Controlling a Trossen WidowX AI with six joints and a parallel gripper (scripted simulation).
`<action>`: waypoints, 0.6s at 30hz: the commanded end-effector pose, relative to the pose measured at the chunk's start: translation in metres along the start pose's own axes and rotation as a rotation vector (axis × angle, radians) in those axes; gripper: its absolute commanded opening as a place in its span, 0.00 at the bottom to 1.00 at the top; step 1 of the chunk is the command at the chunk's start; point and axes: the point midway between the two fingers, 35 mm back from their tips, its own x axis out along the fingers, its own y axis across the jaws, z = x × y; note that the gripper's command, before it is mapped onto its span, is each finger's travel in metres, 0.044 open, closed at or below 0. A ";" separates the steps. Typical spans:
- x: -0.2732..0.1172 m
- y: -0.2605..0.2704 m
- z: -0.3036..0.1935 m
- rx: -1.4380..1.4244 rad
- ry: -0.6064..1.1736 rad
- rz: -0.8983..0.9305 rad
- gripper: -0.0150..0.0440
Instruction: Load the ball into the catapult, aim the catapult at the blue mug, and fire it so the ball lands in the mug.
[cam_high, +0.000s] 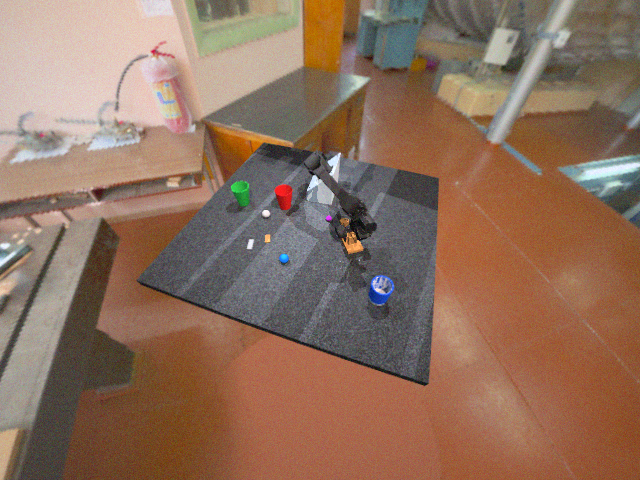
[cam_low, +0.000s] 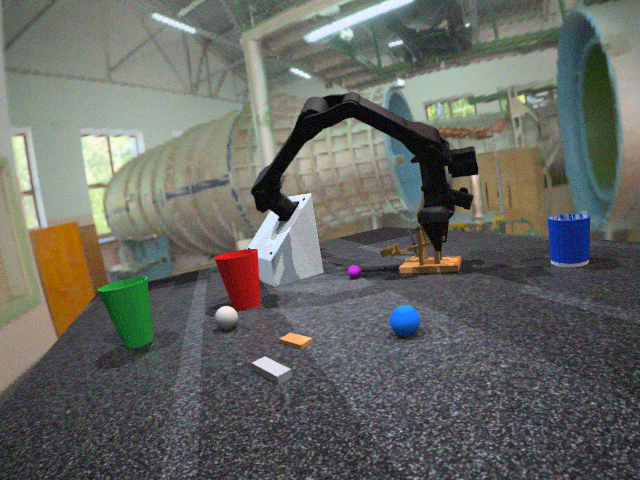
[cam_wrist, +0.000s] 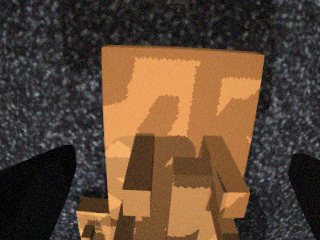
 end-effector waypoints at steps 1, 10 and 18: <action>0.007 0.001 -0.002 -0.007 0.002 -0.005 1.00; 0.021 0.000 -0.003 -0.007 0.003 -0.007 1.00; 0.021 0.000 -0.001 0.000 0.002 -0.001 0.78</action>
